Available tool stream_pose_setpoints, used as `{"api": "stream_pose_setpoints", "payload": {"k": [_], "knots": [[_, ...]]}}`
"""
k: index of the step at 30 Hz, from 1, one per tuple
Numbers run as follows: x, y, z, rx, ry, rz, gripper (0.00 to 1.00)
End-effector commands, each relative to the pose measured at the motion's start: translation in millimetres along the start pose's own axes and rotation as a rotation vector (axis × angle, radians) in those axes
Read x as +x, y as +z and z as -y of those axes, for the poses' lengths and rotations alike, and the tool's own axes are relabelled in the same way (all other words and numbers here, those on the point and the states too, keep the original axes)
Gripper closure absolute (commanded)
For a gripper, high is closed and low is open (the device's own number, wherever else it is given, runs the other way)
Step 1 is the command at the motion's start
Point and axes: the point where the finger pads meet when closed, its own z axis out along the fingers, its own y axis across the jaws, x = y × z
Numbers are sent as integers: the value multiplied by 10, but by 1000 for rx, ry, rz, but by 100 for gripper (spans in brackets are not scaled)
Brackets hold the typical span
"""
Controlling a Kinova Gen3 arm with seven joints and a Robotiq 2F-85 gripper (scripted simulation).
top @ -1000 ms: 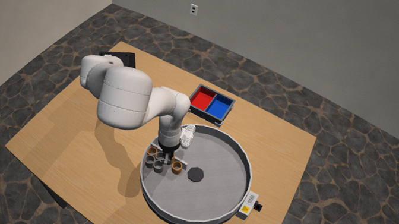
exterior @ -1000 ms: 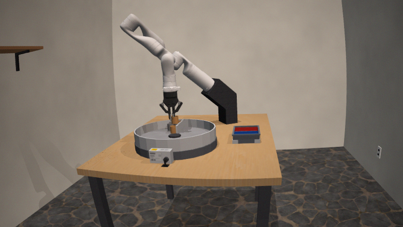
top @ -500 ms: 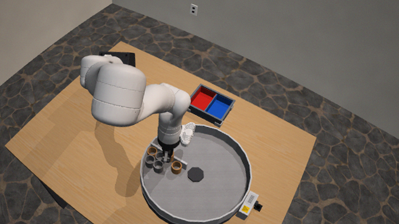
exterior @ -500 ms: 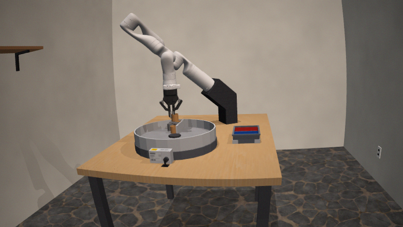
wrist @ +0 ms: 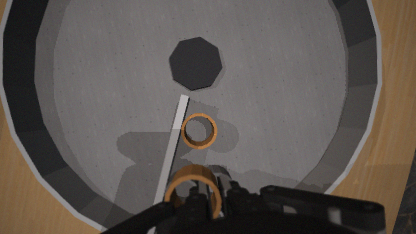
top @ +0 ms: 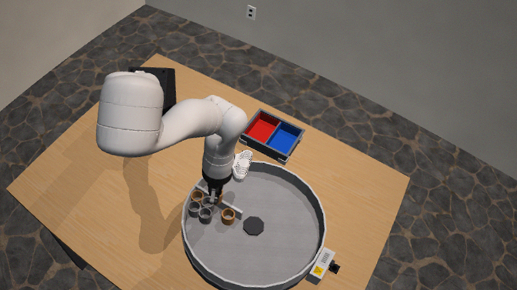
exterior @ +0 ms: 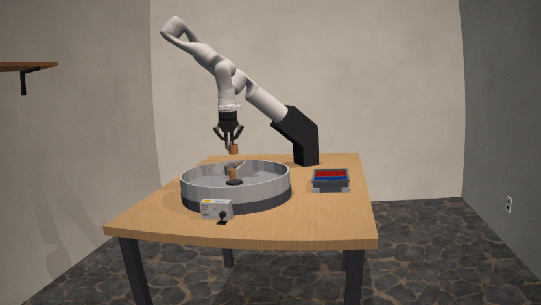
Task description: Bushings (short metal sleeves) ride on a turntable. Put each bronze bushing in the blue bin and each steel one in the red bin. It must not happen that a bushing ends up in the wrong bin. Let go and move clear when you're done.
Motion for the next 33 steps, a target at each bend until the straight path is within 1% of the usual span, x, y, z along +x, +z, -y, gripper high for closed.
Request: {"api": "stream_pose_setpoints", "payload": {"k": [1,5,6,10,15,20,23,28,33], "knots": [[119,-68,16,6,-1,-29,100],[119,-68,16,6,-1,-29,100],[148,-46,112,5,6,-27,100],[334,-56,492,6,41,-27,100],[334,-56,492,6,41,-27,100],[565,-69,968,7,85,-27,100],[565,-69,968,7,85,-27,100],[797,-82,1444,7,129,-27,100],[797,-82,1444,7,129,-27,100]]}}
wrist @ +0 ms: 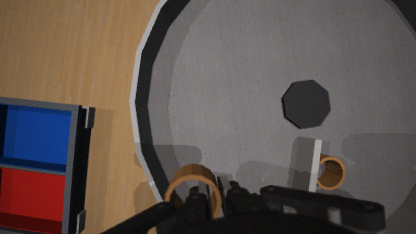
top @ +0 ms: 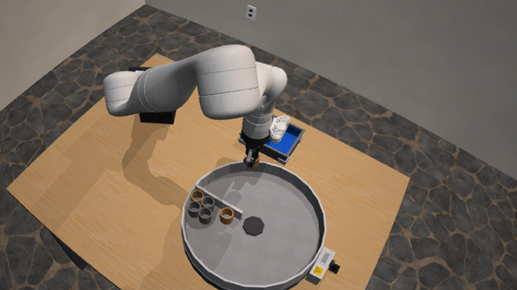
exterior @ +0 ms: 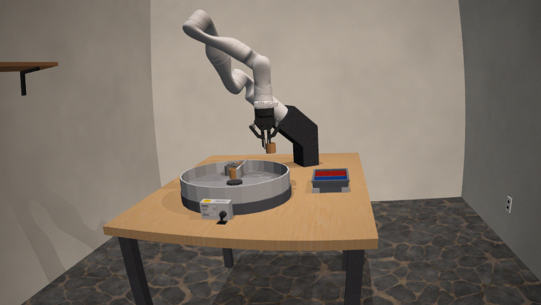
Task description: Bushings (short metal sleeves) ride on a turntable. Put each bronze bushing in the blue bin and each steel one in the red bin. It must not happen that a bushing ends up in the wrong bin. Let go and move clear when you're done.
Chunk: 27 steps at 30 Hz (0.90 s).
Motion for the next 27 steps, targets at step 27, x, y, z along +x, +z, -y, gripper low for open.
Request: {"api": "stream_pose_setpoints", "payload": {"k": [27], "knots": [[530,19,1670,-9,139,6,100]]}}
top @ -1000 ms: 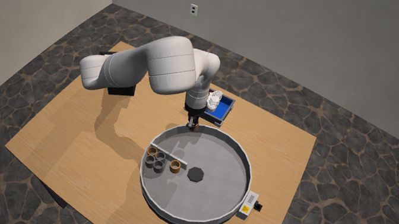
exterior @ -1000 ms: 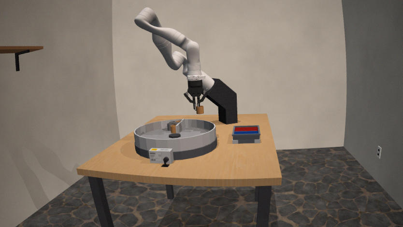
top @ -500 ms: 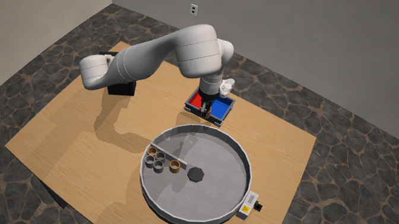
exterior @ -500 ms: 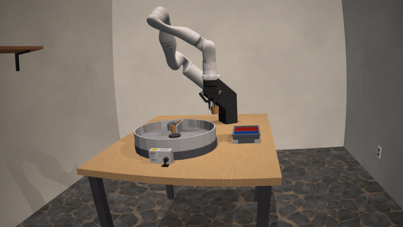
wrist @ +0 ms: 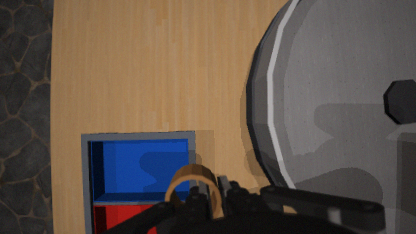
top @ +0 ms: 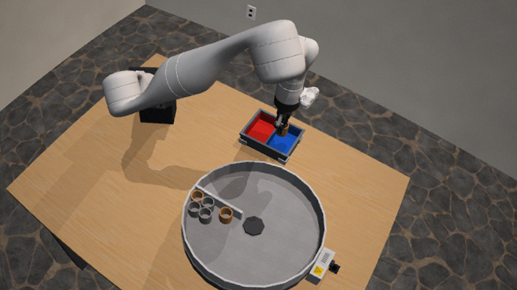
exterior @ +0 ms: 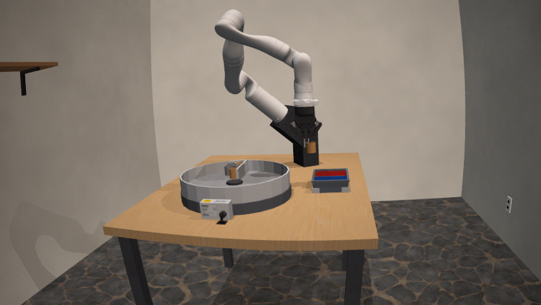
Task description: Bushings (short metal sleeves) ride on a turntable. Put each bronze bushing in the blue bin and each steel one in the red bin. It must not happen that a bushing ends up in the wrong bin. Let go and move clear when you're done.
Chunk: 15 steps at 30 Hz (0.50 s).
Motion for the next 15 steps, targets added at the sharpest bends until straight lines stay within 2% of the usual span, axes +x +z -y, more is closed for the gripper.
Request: {"api": "stream_pose_setpoints", "payload": {"k": [1,4,9,14,15], "knots": [[-2,16,282,-8,17,7,100],[59,18,594,-8,43,7,100],[59,18,594,-8,43,7,100],[160,19,1113,-8,87,6,100],[160,19,1113,-8,87,6,100]]}}
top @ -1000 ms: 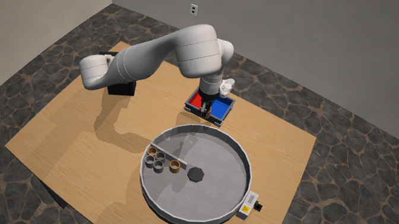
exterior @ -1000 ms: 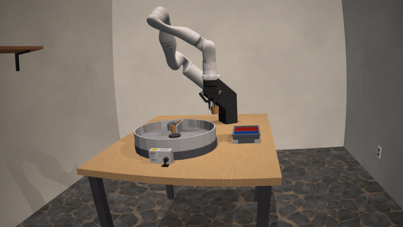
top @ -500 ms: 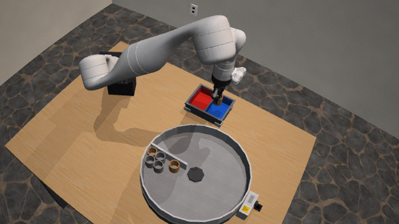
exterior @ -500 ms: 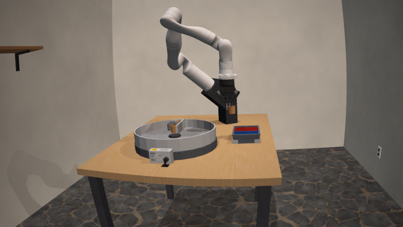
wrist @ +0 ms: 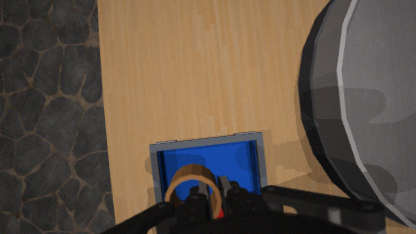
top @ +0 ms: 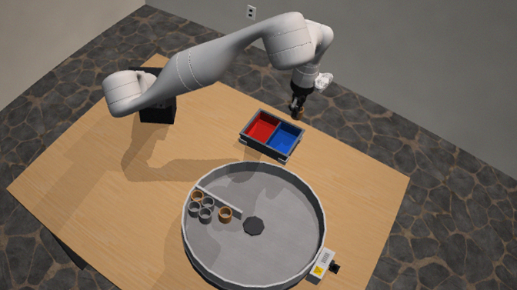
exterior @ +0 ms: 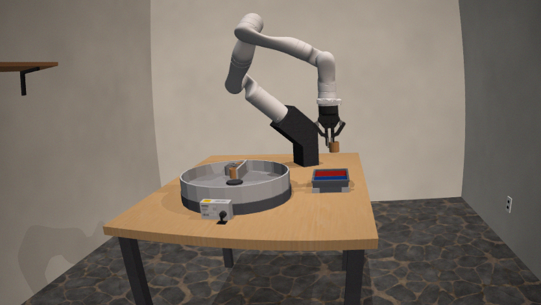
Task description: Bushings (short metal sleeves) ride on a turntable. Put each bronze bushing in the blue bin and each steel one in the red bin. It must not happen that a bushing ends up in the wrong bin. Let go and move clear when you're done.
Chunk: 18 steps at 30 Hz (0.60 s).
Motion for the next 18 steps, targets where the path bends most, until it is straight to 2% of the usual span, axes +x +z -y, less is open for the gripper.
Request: {"api": "stream_pose_setpoints", "payload": {"k": [1,18], "knots": [[-54,26,222,-9,2,8,100],[-55,20,226,-7,3,8,100]]}}
